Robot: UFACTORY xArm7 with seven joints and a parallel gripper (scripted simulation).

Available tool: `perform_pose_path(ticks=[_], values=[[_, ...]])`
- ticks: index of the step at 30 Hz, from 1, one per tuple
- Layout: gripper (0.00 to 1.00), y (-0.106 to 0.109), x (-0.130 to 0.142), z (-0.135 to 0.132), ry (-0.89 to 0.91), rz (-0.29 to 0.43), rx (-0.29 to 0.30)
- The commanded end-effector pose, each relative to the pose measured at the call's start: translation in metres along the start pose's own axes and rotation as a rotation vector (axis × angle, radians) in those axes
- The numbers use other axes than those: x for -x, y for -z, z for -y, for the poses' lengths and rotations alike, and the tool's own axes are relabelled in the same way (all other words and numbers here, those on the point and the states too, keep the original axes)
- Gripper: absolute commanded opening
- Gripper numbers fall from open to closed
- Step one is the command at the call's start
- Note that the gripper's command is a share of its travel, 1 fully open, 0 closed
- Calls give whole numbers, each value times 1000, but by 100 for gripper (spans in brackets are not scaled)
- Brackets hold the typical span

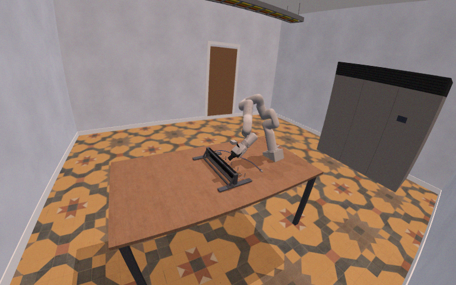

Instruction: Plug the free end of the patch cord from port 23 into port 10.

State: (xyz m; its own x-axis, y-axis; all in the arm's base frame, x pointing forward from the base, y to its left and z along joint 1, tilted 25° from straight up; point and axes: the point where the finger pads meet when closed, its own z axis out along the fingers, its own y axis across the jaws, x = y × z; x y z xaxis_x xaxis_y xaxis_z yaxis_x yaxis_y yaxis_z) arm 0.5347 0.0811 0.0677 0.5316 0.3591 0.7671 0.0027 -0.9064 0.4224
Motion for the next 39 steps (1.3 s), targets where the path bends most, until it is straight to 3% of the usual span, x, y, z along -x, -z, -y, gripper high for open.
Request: perform_pose_path(ticks=[1, 10, 14, 16, 21, 30, 39], values=[[0, 0, -2, 1, -1, -4, -1], [0, 9, -2, 1, -1, -4, -1], [0, 32, -2, 1, -1, -4, -1], [0, 32, -2, 1, -1, -4, -1], [0, 74, -2, 1, -1, -4, -1], [0, 125, -2, 1, -1, -4, -1], [0, 140, -2, 1, -1, -4, -1]])
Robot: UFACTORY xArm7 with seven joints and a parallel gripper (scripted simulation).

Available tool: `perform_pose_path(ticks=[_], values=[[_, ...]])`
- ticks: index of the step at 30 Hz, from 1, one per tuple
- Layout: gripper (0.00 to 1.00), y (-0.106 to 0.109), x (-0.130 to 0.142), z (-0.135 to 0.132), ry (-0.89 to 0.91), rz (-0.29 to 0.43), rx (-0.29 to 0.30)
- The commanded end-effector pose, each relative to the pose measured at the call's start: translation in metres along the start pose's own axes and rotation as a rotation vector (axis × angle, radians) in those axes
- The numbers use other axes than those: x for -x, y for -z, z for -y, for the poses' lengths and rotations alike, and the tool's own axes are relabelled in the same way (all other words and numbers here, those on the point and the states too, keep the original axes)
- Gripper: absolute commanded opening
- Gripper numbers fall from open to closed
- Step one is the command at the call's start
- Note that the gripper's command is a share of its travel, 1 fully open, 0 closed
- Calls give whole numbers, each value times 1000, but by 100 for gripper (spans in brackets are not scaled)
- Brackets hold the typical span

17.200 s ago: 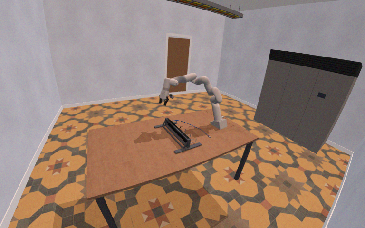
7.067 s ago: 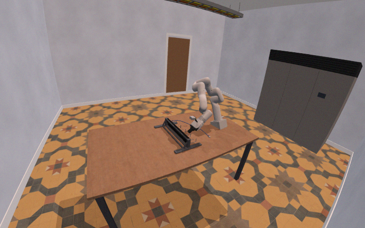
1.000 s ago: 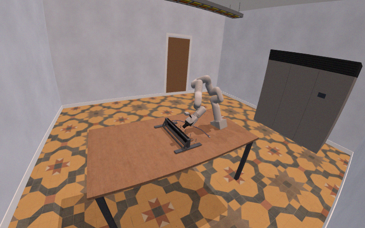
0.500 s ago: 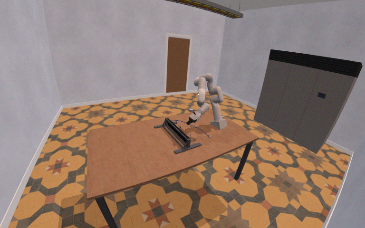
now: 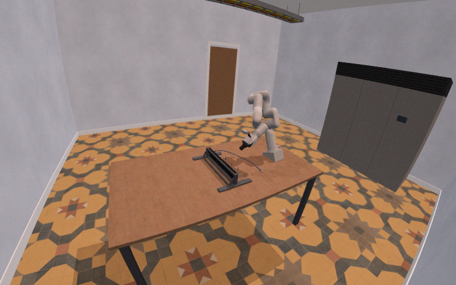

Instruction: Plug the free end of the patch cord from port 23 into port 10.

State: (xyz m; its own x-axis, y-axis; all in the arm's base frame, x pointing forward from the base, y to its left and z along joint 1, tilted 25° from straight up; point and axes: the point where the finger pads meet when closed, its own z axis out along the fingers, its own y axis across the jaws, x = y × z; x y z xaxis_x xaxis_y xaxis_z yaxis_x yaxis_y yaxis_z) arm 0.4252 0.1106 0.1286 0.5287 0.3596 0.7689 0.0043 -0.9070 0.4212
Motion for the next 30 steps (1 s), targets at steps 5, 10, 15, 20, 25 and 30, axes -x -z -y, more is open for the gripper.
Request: perform_pose_path(ticks=[5, 10, 15, 20, 25, 30], values=[[0, 12, -3, -2, -1, 0, 1], [0, 12, -3, -8, -1, 0, 1], [0, 12, -3, -21, -1, 0, 1], [0, 12, -3, -46, -1, 0, 1], [0, 12, -3, -72, -1, 0, 1], [0, 12, -3, -85, -1, 0, 1]])
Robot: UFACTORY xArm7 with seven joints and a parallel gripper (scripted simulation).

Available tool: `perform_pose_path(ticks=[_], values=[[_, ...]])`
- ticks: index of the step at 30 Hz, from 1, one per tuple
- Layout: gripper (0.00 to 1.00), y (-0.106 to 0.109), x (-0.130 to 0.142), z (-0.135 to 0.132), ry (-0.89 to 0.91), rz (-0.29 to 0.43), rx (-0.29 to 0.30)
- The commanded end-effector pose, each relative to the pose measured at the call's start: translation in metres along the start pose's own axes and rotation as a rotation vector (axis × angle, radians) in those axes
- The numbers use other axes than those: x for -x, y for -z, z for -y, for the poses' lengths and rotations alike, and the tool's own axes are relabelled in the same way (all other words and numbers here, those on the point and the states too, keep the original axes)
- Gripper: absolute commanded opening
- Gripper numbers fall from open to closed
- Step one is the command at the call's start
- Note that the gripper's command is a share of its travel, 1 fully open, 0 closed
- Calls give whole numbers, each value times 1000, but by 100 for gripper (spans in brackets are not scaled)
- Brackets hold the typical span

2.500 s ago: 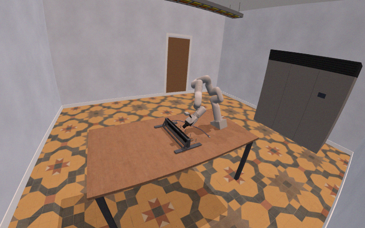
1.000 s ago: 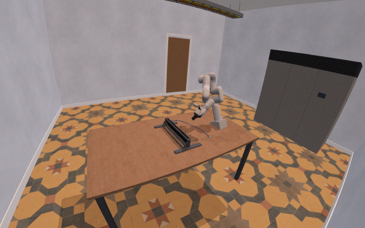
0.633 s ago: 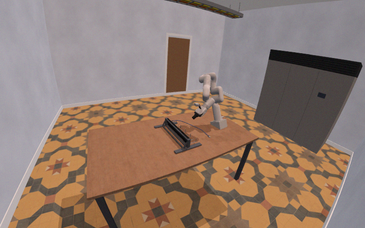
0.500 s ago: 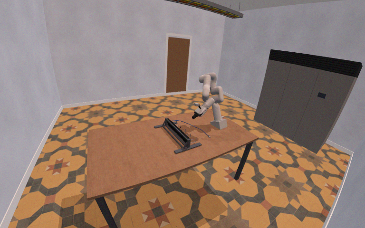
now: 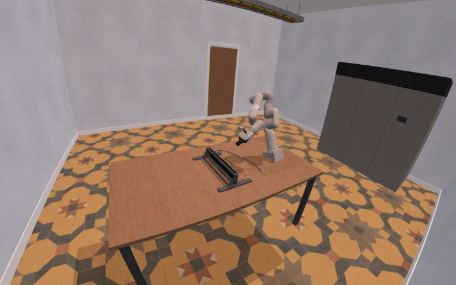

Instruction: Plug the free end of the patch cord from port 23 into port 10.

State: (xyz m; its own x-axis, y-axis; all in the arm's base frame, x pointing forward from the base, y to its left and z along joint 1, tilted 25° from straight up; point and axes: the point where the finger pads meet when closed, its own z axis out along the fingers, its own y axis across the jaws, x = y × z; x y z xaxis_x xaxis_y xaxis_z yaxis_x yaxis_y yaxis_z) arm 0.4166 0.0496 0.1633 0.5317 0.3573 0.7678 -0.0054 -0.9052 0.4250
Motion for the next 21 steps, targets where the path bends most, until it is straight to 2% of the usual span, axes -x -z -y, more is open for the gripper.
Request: perform_pose_path(ticks=[1, 7, 16, 21], values=[[0, 1, -2, -18, 1, -4, -9], [0, 1, -2, -30, 1, -4, -9], [0, 0, -2, -31, 1, -4, -9], [0, -14, -2, -31, 1, -4, -9]])
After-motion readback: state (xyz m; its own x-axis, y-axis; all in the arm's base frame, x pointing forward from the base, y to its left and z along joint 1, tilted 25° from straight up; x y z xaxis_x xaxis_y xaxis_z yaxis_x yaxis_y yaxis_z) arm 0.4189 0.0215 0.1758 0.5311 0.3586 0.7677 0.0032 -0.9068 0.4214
